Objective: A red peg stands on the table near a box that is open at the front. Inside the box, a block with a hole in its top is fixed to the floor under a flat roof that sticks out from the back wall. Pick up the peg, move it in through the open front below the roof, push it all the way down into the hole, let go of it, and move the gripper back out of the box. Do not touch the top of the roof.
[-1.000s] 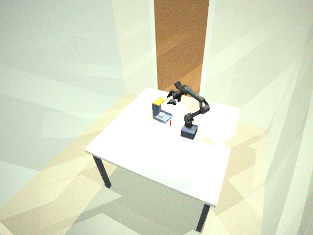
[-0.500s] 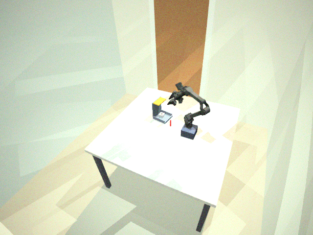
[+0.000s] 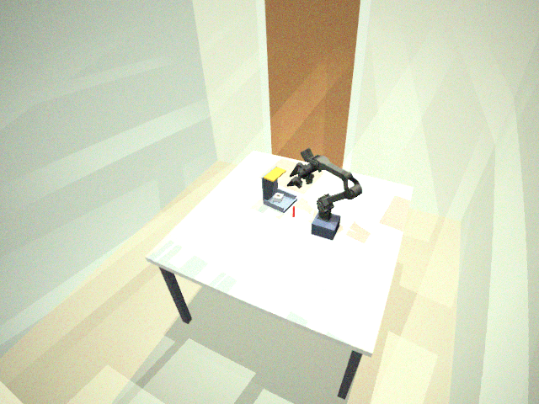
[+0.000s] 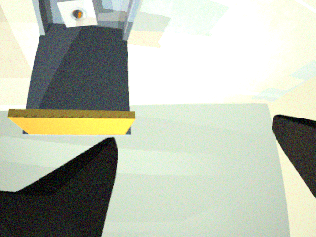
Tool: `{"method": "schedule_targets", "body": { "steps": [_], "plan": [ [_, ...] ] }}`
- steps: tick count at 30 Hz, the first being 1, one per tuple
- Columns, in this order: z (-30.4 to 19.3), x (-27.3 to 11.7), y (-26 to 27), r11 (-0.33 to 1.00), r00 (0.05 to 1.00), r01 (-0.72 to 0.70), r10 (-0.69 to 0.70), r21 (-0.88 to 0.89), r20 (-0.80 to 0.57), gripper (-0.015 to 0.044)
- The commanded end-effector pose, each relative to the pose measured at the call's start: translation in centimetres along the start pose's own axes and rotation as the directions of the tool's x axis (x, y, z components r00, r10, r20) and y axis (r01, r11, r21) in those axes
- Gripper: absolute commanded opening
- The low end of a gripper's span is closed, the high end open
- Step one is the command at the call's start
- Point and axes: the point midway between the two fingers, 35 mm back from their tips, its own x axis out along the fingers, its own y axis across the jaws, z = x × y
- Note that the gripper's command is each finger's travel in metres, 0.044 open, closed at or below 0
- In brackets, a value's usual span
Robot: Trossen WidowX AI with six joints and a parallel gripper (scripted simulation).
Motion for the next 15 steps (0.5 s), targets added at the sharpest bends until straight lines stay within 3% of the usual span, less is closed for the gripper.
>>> {"method": "schedule_targets", "body": {
  "steps": [1, 15],
  "plan": [
    [1.1, 1.0, 0.1, 1.0, 1.0, -0.002, 0.002, -0.011, 0.002, 0.044],
    [4.9, 4.4, 0.0, 1.0, 1.0, 0.002, -0.002, 0.002, 0.001, 0.044]
  ]
}}
